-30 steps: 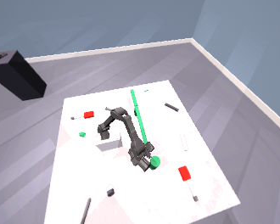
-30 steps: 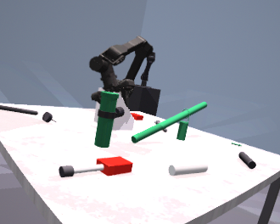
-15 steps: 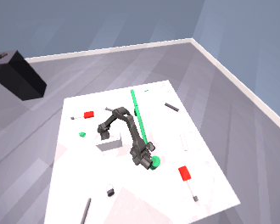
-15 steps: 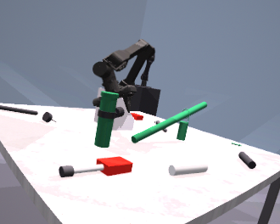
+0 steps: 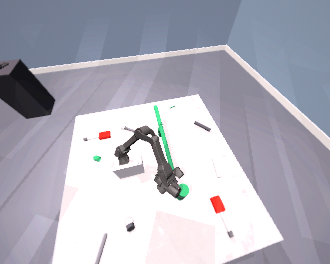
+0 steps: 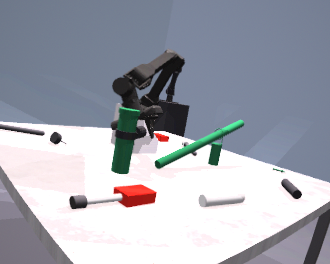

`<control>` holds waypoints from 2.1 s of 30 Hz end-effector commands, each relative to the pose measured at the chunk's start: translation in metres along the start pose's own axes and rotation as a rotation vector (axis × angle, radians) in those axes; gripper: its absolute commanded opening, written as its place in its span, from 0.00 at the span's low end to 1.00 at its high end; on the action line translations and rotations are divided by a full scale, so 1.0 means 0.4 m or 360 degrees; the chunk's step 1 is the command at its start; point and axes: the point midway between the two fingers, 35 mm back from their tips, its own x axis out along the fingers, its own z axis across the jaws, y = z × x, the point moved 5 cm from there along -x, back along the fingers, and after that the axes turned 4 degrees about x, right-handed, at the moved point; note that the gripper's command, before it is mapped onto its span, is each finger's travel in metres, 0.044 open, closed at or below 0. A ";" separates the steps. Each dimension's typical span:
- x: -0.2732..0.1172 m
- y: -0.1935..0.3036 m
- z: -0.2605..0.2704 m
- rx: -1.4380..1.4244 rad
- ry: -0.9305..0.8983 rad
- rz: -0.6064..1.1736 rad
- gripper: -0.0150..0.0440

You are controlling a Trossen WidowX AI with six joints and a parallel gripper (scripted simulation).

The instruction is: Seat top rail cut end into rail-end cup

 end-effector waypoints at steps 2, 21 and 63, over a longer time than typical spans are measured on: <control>0.004 -0.002 0.002 0.0008 0.0005 -0.0005 0.69; 0.011 -0.005 -0.010 0.0088 0.0008 0.0040 0.25; 0.047 -0.014 -0.070 0.0493 0.0025 0.0267 0.25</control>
